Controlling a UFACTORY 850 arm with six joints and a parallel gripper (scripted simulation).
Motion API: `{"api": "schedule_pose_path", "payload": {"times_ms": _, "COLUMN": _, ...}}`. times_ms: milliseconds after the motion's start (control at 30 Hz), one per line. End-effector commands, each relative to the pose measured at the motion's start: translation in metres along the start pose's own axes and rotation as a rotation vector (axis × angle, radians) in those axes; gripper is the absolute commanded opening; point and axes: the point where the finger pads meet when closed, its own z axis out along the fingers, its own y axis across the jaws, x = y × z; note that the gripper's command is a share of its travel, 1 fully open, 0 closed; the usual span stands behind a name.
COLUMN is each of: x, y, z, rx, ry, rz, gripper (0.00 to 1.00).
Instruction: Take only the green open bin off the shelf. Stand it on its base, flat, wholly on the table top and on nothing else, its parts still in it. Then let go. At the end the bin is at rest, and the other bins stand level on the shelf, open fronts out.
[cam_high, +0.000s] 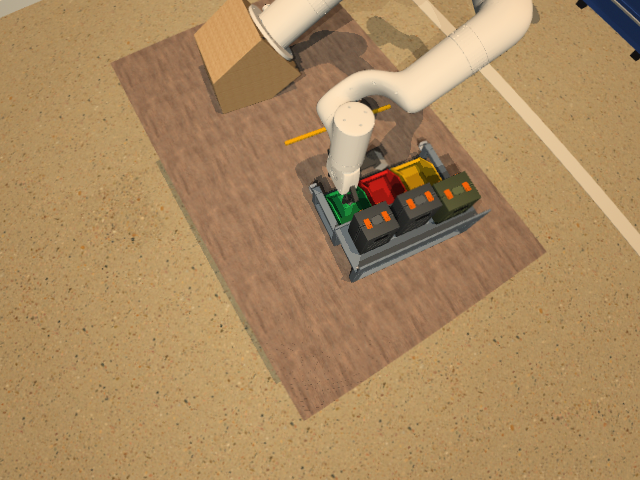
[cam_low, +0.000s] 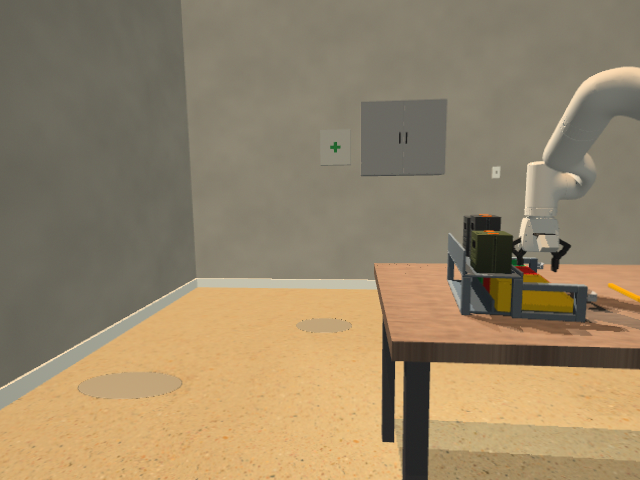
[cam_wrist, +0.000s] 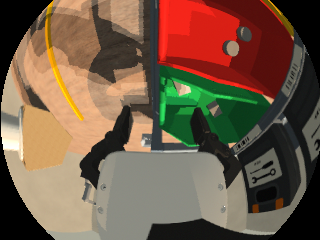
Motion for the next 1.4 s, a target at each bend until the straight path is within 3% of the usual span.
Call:
{"api": "schedule_pose_path", "payload": {"times_ms": 0, "x": 0.0, "y": 0.001, "z": -0.001, "rx": -0.001, "ry": 0.0, "rz": -0.001, "gripper": 1.0}}
{"api": "schedule_pose_path", "payload": {"times_ms": 1167, "x": 0.0, "y": 0.001, "z": -0.005, "rx": -0.001, "ry": 0.0, "rz": -0.001, "gripper": 1.0}}
{"api": "schedule_pose_path", "payload": {"times_ms": 1367, "x": 0.0, "y": 0.001, "z": 0.005, "rx": -0.001, "ry": 0.0, "rz": -0.001, "gripper": 1.0}}
